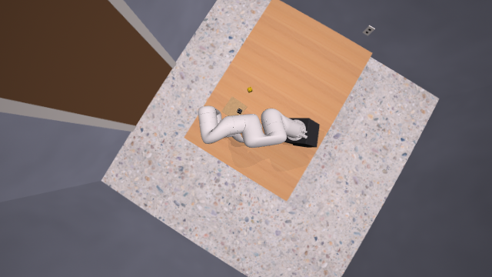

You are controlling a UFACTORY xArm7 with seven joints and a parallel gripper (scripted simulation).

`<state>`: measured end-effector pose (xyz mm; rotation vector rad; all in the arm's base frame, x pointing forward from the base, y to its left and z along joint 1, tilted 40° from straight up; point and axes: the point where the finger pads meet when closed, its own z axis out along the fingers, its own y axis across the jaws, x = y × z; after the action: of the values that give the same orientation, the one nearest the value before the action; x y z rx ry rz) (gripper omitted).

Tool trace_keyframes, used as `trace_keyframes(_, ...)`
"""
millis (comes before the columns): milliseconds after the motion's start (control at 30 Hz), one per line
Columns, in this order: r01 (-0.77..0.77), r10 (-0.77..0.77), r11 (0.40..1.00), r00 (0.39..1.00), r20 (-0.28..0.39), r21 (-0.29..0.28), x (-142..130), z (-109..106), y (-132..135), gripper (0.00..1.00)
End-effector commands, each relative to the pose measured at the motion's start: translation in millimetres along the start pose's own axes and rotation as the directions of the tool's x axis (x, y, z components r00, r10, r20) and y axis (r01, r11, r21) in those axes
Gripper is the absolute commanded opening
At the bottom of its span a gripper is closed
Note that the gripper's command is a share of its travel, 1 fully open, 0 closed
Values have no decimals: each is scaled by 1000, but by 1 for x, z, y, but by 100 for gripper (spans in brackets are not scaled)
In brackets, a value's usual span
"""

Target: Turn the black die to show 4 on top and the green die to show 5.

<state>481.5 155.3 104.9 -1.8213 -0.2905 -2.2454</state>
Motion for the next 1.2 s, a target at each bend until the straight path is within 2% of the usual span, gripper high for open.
trace_keyframes(0, 0, 0, 1000, 1000, 0, 0, 0, 0, 0, 27)
trace_keyframes(367, 0, 0, 1000, 1000, 0, 0, 0, 0, 0, 27)
trace_keyframes(400, 0, 0, 1000, 1000, 0, 0, 0, 0, 0, 31)
trace_keyframes(467, 0, 0, 1000, 1000, 0, 0, 0, 0, 0, 31)
trace_keyframes(500, 0, 0, 1000, 1000, 0, 0, 0, 0, 0, 35)
trace_keyframes(567, 0, 0, 1000, 1000, 0, 0, 0, 0, 0, 35)
trace_keyframes(600, 0, 0, 1000, 1000, 0, 0, 0, 0, 0, 39)
trace_keyframes(667, 0, 0, 1000, 1000, 0, 0, 0, 0, 0, 39)
trace_keyframes(700, 0, 0, 1000, 1000, 0, 0, 0, 0, 0, 43)
trace_keyframes(833, 0, 0, 1000, 1000, 0, 0, 0, 0, 0, 43)
trace_keyframes(867, 0, 0, 1000, 1000, 0, 0, 0, 0, 0, 47)
trace_keyframes(1167, 0, 0, 1000, 1000, 0, 0, 0, 0, 0, 47)
